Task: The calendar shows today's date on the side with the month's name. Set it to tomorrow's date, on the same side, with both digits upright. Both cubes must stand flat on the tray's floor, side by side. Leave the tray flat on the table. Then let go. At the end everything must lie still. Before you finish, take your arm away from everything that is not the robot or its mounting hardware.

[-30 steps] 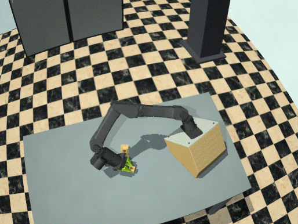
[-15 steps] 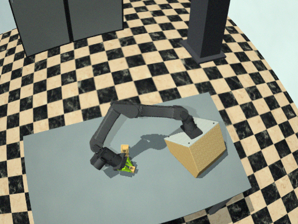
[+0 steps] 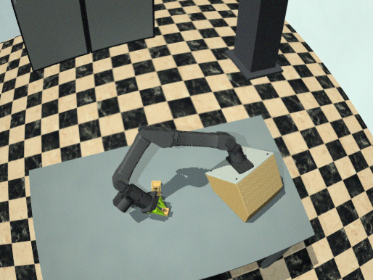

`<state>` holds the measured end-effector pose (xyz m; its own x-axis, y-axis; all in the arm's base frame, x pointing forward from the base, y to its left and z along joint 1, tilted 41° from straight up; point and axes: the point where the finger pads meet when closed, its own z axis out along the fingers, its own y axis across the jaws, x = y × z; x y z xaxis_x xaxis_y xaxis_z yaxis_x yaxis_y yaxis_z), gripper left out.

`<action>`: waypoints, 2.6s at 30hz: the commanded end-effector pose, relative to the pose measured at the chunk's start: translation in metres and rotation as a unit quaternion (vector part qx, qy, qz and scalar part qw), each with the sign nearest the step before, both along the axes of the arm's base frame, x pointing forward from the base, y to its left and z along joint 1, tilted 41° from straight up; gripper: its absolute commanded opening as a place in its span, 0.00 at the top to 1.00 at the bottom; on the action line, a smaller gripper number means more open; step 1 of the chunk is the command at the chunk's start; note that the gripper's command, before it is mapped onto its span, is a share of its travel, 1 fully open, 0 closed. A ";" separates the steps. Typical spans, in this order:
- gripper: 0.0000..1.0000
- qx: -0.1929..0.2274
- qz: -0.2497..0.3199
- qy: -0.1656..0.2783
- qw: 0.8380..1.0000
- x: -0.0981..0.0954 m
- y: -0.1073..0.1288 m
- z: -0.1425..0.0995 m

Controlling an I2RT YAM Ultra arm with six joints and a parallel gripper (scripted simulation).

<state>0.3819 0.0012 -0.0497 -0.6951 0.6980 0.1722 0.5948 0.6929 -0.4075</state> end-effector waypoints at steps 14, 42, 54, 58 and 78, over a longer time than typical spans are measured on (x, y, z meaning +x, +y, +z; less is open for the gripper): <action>0.74 0.005 0.014 -0.018 1.000 0.011 0.008 0.005; 0.74 0.005 0.014 -0.018 1.000 0.011 0.008 0.004; 0.74 0.005 0.014 -0.018 1.000 0.011 0.008 0.004; 0.74 0.005 0.014 -0.018 1.000 0.011 0.008 0.004; 0.74 0.005 0.014 -0.018 1.000 0.011 0.008 0.004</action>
<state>0.3821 -0.0014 -0.0521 -0.6939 0.6989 0.1732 0.5951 0.6921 -0.4085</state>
